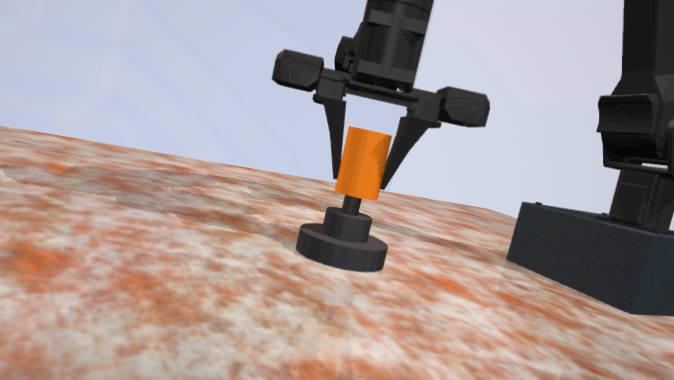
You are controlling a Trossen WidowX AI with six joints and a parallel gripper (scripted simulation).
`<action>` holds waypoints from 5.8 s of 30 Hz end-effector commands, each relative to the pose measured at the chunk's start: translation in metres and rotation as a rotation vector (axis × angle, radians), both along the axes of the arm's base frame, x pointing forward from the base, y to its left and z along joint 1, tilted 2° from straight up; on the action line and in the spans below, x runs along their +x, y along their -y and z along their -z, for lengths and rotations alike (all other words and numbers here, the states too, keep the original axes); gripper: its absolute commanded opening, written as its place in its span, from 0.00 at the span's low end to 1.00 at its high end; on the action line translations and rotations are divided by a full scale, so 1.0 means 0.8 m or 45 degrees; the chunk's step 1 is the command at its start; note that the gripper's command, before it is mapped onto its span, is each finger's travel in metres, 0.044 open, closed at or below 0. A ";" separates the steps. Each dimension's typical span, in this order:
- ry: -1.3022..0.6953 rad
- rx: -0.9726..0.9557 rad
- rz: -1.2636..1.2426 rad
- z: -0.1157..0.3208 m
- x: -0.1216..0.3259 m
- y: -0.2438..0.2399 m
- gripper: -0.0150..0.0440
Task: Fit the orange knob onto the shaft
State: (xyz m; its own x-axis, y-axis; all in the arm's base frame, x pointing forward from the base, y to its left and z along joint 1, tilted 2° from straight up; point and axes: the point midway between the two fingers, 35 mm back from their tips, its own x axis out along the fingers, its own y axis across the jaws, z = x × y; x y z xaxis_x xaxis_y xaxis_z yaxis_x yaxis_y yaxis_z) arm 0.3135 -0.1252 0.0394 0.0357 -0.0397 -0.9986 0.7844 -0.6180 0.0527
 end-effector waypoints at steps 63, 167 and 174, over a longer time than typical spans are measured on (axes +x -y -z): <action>0.029 0.021 0.536 -0.005 0.004 0.001 0.25; 0.032 0.020 0.598 0.020 0.004 0.002 0.25; 0.032 0.020 0.598 0.020 0.004 0.002 0.43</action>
State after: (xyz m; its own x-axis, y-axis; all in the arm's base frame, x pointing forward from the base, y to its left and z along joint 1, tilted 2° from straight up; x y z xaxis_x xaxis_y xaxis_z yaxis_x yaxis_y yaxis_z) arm 0.3164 -0.1264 0.0229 0.0416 -0.0421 -0.9982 0.4181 -0.9067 0.0556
